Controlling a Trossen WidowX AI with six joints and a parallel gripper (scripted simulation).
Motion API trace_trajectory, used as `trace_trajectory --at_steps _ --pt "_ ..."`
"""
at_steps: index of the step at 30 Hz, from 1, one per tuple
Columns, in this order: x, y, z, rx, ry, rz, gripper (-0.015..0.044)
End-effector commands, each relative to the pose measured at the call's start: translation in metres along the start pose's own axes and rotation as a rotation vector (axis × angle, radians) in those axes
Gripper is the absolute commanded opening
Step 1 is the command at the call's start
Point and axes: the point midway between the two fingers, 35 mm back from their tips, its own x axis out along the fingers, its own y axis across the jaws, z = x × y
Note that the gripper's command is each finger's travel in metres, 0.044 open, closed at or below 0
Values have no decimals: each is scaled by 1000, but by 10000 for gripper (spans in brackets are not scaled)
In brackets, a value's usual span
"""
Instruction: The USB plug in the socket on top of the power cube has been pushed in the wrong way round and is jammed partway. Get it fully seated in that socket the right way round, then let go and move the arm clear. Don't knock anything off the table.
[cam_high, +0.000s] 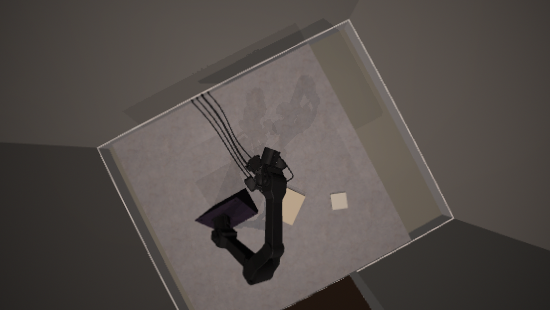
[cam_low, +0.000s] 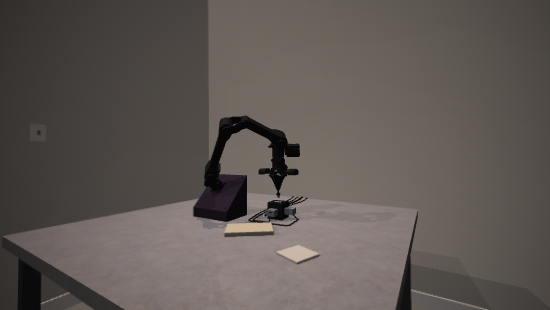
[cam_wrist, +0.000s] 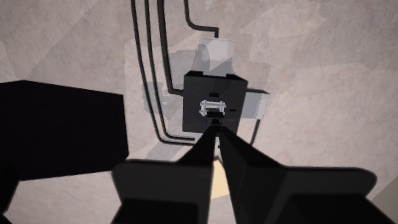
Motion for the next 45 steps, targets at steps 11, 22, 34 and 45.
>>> trace_trajectory --at_steps 11,22,34,45 --pt "3 0 0 9 10 0 0" --pt "5 0 -1 15 14 0 0" --pt "6 0 -2 22 19 0 0" --pt "7 0 -2 27 22 1 0"
